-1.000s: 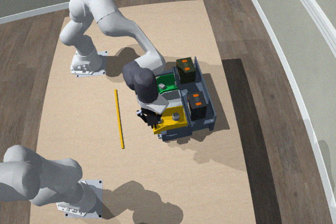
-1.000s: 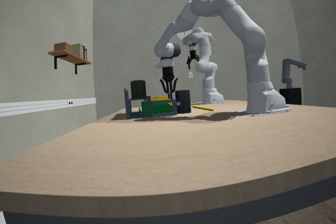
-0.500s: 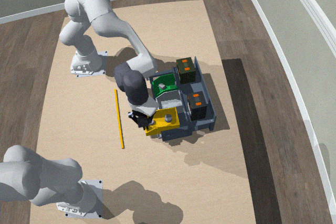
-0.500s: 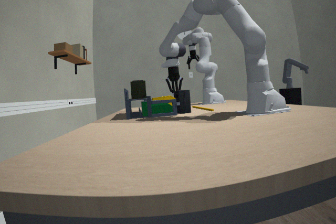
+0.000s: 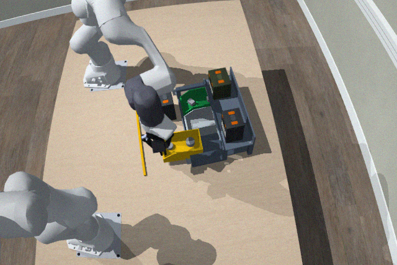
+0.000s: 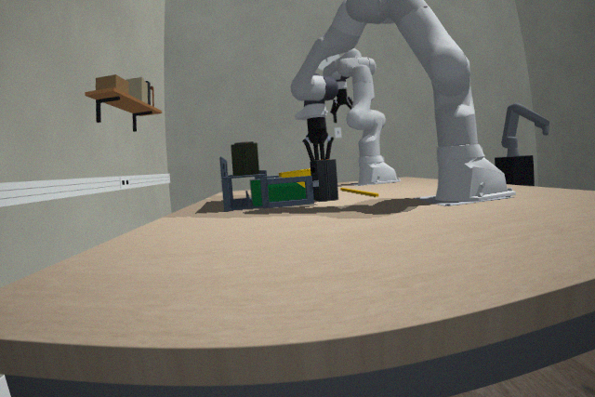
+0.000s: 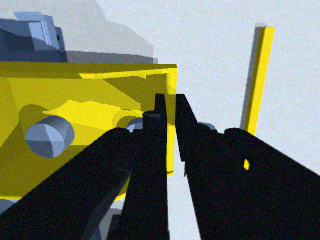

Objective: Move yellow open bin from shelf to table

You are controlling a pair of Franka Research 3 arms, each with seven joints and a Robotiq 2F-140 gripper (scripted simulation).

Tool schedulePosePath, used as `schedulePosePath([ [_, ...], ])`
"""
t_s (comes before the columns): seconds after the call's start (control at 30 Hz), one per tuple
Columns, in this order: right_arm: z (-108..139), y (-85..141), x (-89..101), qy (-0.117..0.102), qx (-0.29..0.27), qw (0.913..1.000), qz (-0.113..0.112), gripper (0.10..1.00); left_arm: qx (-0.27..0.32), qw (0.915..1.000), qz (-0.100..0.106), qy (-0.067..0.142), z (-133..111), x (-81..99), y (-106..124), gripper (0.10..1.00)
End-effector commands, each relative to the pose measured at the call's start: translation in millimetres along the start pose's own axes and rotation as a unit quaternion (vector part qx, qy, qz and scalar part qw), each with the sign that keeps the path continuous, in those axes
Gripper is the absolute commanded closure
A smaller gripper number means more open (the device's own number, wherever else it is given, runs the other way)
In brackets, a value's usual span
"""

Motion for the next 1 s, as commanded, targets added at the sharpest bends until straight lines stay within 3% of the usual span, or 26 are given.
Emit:
schedulePosePath([
  [0.0,0,0,0.1,0.0,0.0,1.0,0.0,0.098,0.013,0.9999,0.002,0.01,5,6.1,6,0.999],
  [0.47,0,0,0.1,0.0,0.0,1.0,0.0,0.098,0.013,0.9999,0.002,0.01,1,5.9,27,0.999],
  [0.97,0,0,0.1,0.0,0.0,1.0,0.0,0.098,0.013,0.9999,0.002,0.01,1,5.8,31,0.999],
])
Point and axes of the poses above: on each arm, the point where the finger pads meet when closed, its own x axis back along the fingers, its own y axis across the jaws, z = x × y, the point moved 1 cm from there along x, back along the fingers, and after that the axes turned 12 degrees about x, right-handed, at the moved point
